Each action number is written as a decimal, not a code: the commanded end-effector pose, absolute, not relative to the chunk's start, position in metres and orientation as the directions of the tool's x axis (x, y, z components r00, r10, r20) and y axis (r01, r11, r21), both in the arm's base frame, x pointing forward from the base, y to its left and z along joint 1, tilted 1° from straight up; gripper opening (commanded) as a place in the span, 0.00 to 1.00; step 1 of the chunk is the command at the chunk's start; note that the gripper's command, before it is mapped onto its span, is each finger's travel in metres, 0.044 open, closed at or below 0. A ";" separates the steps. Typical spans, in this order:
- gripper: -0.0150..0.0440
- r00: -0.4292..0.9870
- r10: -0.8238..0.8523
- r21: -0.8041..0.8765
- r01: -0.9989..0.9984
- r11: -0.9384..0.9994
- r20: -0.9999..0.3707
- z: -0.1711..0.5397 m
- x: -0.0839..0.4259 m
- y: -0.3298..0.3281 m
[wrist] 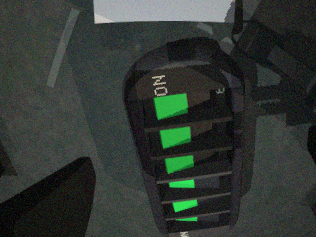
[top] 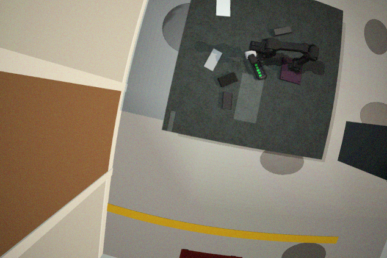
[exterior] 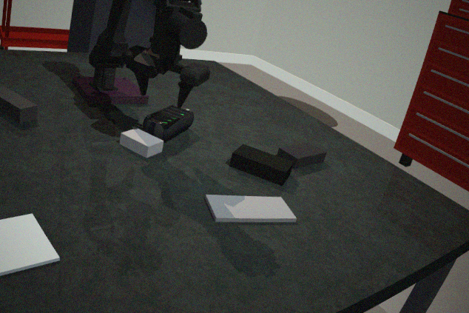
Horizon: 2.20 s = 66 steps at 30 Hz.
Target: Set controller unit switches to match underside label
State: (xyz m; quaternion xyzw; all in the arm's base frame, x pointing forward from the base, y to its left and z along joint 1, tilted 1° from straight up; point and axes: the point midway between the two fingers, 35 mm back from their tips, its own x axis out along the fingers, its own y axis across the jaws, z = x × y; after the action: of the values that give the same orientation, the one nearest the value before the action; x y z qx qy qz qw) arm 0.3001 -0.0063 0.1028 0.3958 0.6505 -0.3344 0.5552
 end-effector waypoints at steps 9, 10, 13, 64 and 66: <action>1.00 -0.079 0.153 0.002 0.882 0.471 -0.985 0.088 0.304 -0.007; 1.00 -0.079 0.153 0.002 0.882 0.471 -0.985 0.087 0.305 -0.007; 1.00 -0.079 0.152 0.002 0.882 0.471 -0.985 0.082 0.305 -0.007; 0.82 -0.079 0.152 0.001 0.882 0.471 -0.985 0.049 0.303 -0.005; 0.82 -0.079 0.152 0.001 0.882 0.471 -0.985 0.049 0.303 -0.005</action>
State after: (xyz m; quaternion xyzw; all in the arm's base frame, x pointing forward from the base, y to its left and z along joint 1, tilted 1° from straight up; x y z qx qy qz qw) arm 0.3037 -0.0064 0.0464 0.3936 0.6551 -0.3321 0.5529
